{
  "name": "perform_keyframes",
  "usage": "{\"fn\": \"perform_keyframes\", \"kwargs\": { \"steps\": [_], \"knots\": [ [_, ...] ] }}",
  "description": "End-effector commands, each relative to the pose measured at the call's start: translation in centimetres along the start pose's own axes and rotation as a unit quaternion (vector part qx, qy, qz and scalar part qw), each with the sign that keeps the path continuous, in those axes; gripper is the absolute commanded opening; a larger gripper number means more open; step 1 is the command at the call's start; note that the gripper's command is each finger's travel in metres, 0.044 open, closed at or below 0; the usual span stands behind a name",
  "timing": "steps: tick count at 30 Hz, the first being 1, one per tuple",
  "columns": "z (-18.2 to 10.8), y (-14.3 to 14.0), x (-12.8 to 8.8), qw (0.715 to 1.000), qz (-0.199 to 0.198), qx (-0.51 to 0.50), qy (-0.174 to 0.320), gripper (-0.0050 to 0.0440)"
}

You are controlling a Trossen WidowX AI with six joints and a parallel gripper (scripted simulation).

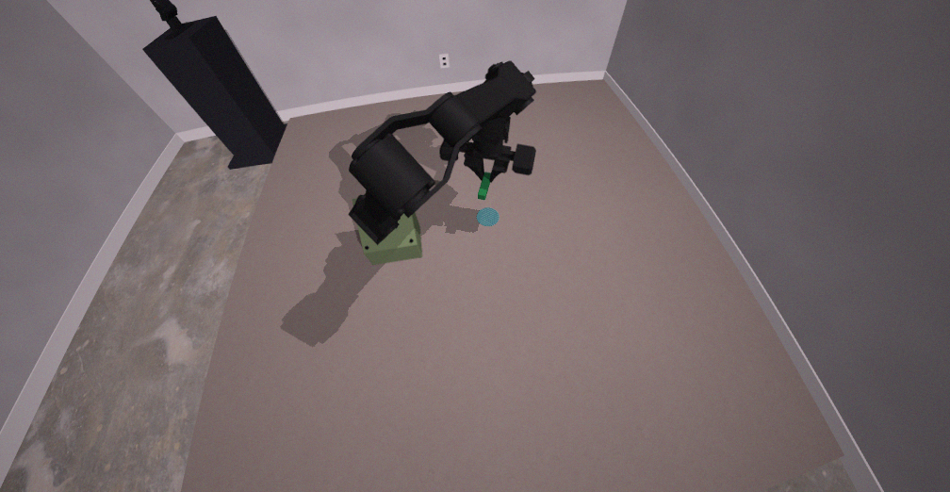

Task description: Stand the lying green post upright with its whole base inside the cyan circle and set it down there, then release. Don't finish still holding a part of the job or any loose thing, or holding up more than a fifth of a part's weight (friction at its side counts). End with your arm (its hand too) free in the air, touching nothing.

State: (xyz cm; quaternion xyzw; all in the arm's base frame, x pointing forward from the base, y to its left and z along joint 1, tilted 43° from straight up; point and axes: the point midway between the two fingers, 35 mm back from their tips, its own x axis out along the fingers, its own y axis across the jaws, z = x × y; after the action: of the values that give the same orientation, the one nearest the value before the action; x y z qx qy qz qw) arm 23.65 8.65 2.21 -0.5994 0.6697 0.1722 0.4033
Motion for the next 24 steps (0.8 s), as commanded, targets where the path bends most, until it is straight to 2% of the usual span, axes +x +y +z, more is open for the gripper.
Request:
{"fn": "perform_keyframes", "kwargs": {
  "steps": [1,24],
  "knots": [
    [-0.1,0.1,0.2,1.0,0.007,-0.002,-0.003,0.0022],
    [-0.6,0.8,1.4,0.995,0.076,-0.006,-0.056,0.0022]
  ]
}}
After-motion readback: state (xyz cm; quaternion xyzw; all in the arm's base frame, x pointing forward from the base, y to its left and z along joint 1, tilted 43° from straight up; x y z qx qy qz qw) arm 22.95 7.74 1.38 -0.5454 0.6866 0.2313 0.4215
